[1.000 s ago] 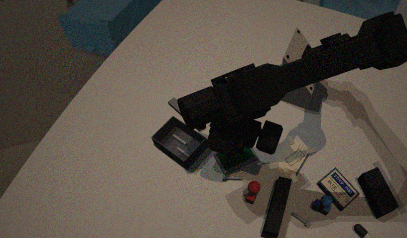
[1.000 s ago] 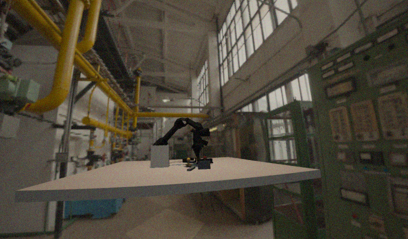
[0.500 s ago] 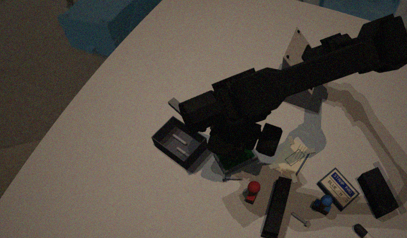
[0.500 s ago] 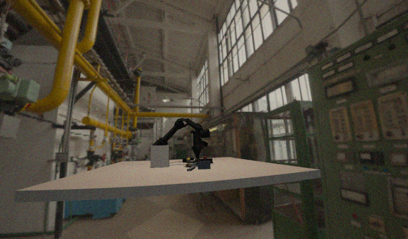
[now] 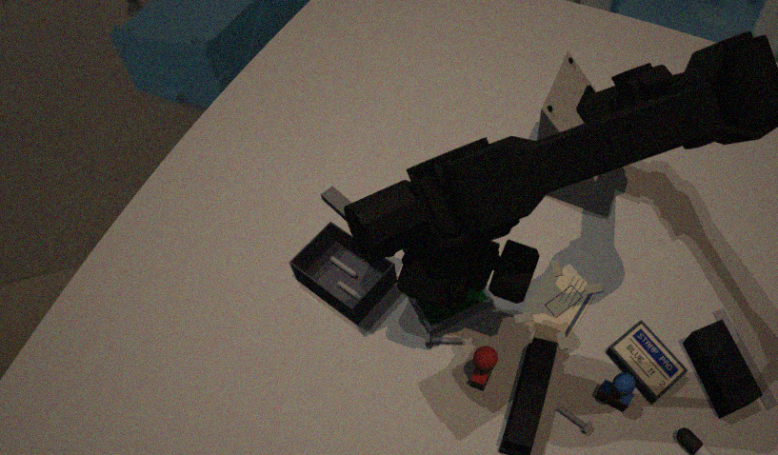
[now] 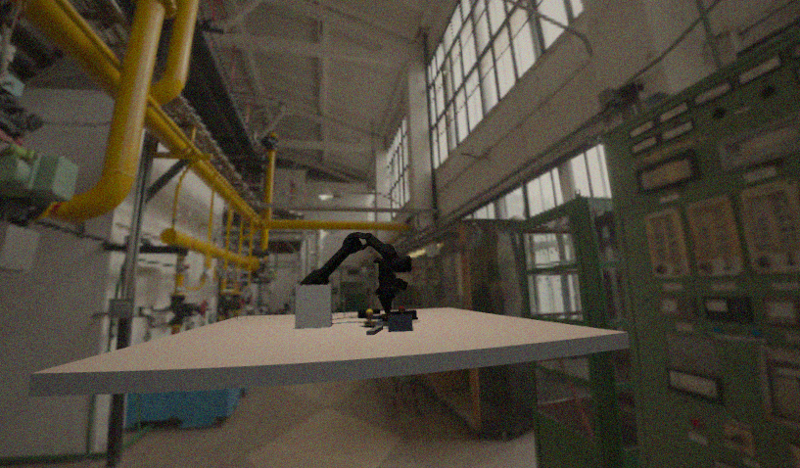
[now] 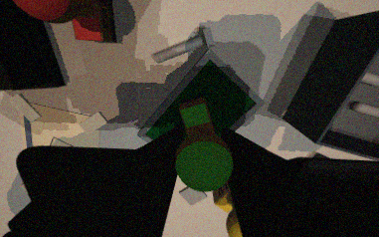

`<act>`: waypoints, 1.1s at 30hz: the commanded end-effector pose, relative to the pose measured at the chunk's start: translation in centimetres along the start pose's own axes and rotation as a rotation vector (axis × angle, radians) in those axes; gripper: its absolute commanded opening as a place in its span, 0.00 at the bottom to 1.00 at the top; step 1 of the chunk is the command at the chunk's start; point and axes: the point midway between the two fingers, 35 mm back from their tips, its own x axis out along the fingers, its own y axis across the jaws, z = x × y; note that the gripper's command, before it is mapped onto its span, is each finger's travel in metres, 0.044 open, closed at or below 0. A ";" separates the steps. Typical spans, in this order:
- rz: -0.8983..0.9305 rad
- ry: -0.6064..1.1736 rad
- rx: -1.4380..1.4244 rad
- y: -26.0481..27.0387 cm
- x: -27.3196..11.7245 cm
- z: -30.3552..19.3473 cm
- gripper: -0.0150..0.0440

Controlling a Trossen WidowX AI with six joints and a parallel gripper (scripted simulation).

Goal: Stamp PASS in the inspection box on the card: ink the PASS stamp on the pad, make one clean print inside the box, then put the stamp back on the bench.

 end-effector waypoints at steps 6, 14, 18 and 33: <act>0.007 0.001 0.007 0.1 0.3 -0.1 0.25; 0.007 0.001 0.000 0.1 0.5 -0.1 0.25; 0.007 0.001 0.000 0.1 0.6 -0.1 0.25; 0.007 0.001 0.000 0.1 0.9 -0.1 0.25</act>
